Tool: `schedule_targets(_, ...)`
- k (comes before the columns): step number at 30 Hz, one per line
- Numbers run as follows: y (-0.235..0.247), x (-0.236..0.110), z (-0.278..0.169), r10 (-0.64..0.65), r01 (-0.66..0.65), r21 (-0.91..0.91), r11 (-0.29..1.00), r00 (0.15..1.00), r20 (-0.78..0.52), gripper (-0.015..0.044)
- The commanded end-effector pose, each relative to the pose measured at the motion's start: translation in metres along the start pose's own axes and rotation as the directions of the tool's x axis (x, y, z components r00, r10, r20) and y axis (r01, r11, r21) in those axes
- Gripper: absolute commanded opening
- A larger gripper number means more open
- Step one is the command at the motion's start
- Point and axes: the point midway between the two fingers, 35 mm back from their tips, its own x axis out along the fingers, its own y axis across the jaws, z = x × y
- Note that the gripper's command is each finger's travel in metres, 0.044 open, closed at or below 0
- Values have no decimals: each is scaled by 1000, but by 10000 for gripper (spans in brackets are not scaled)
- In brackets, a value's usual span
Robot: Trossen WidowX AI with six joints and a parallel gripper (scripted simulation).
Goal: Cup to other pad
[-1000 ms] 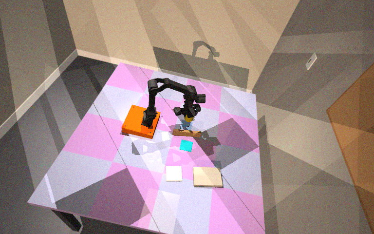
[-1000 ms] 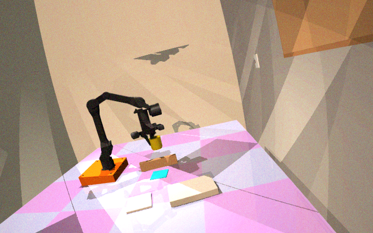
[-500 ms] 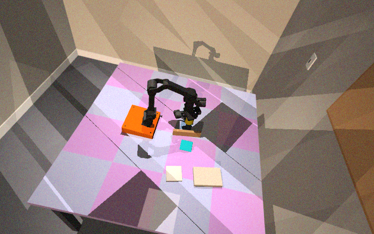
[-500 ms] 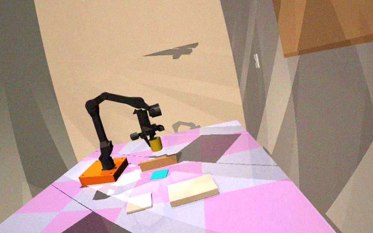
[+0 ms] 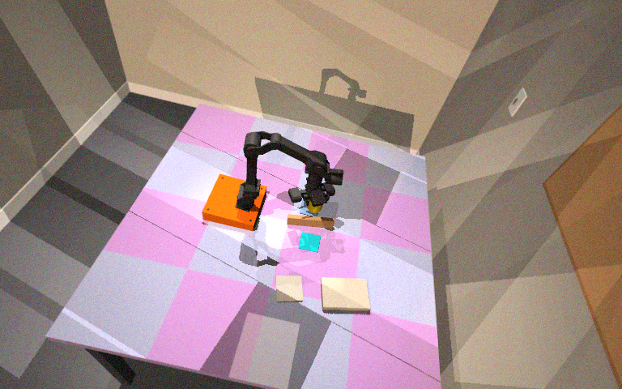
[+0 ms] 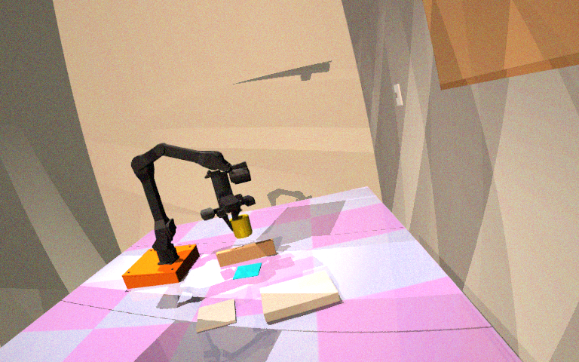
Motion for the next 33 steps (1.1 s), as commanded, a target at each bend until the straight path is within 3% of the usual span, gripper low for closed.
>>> schedule_targets(1, -3, 0, 6, 1, -1, -4, 1000, 1000, -5, 0)
schedule_targets(33, -25, -3, 63, -1, 1, -4, 1000, 1000, 0, 0)
